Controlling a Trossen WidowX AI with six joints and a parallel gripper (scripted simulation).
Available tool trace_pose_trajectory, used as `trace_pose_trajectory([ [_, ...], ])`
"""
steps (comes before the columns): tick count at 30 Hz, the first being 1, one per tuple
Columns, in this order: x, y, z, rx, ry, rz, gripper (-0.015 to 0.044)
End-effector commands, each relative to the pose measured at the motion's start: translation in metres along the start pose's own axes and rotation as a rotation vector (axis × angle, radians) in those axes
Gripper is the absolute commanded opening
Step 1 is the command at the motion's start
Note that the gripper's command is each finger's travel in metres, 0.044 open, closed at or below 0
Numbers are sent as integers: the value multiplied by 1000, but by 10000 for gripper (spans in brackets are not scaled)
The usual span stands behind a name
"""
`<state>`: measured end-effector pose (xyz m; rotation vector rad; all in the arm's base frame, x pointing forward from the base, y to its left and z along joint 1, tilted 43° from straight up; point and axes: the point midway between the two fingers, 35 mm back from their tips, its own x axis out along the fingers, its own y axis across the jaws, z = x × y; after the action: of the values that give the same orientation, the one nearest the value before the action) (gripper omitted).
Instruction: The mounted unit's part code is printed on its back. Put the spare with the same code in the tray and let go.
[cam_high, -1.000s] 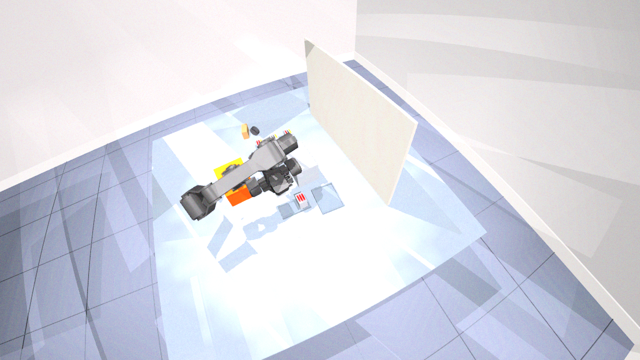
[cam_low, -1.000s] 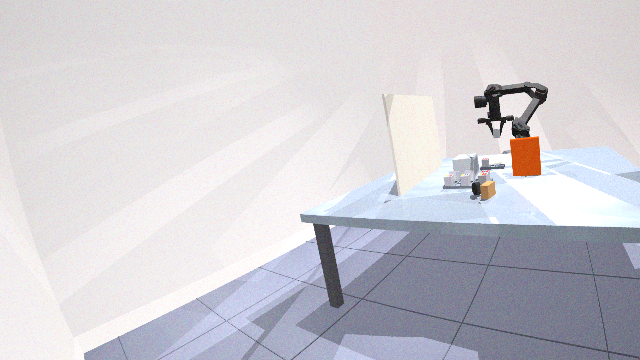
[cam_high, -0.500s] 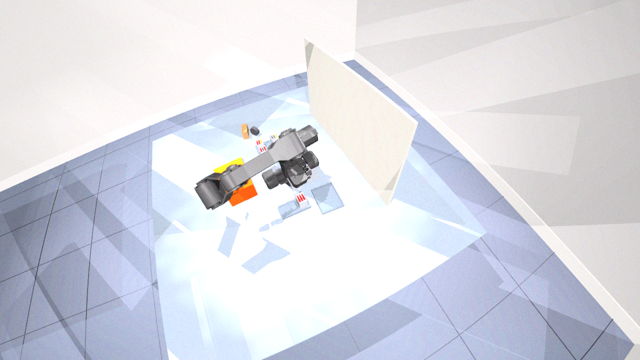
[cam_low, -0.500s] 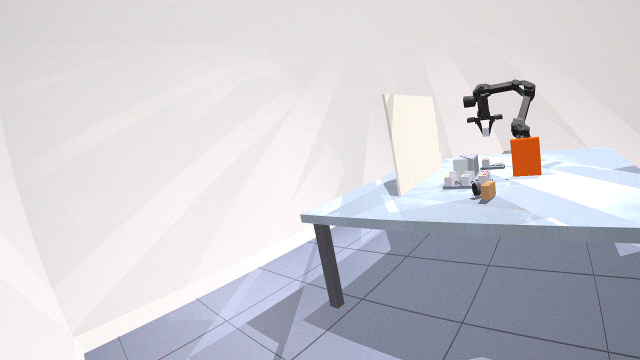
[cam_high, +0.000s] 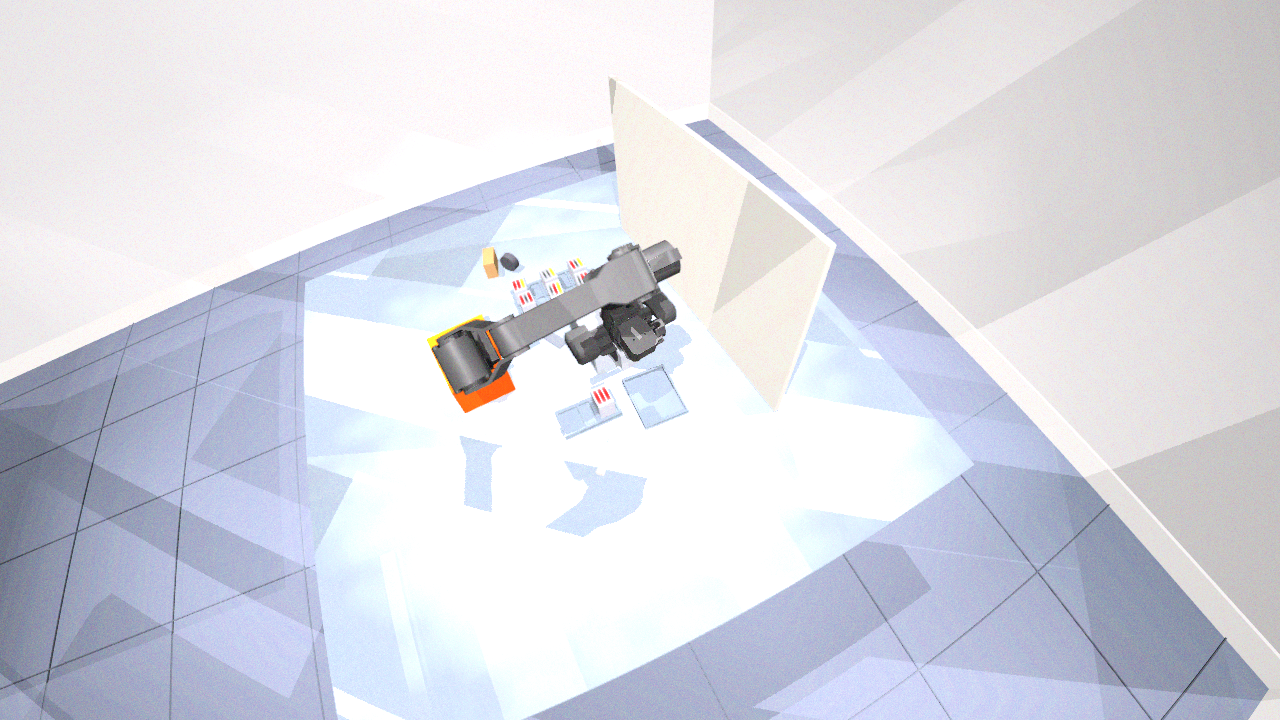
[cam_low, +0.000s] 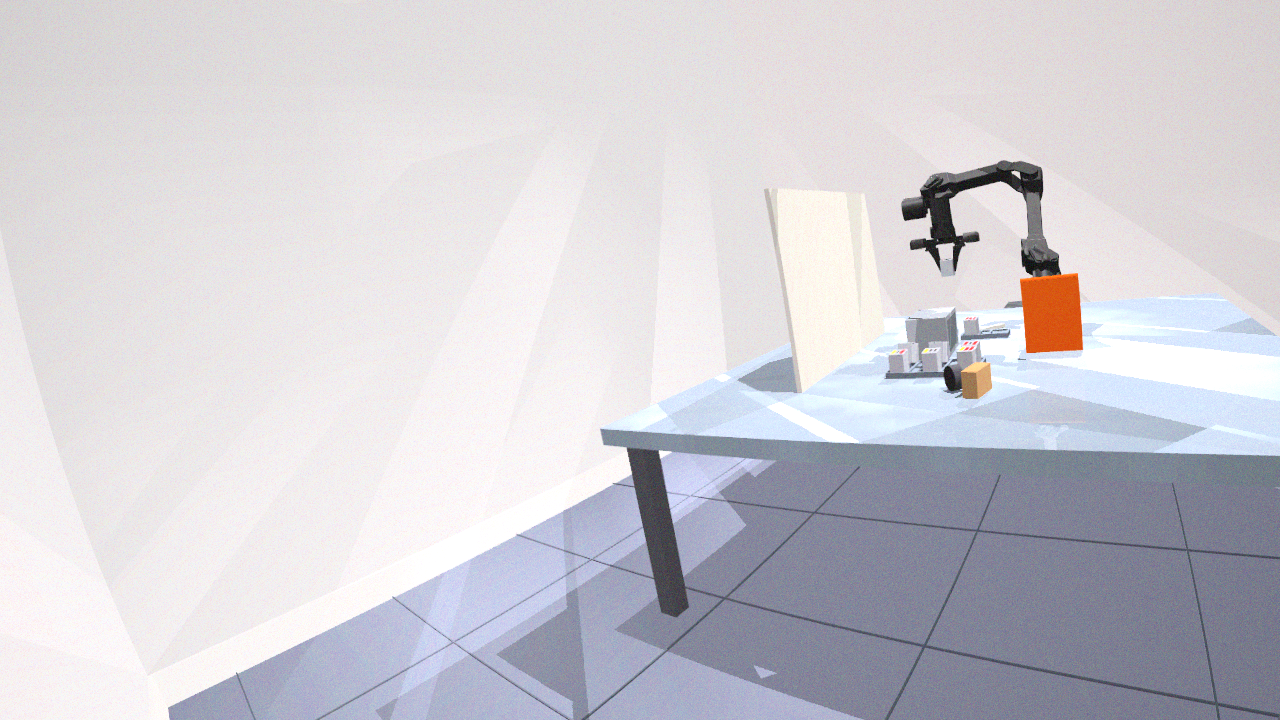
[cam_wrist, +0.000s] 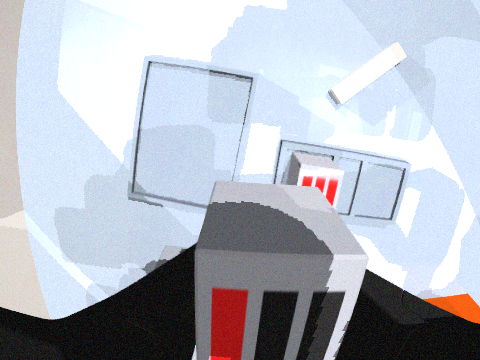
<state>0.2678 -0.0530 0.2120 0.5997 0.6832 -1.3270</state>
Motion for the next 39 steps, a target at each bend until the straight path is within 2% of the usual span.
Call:
trace_pose_trajectory([
  [1,3,21,3,-3,-6,1,0],
  [9,13,55,6,-5,-11,-5,0],
  [39,34,60,7,-4,-7,-6,0],
])
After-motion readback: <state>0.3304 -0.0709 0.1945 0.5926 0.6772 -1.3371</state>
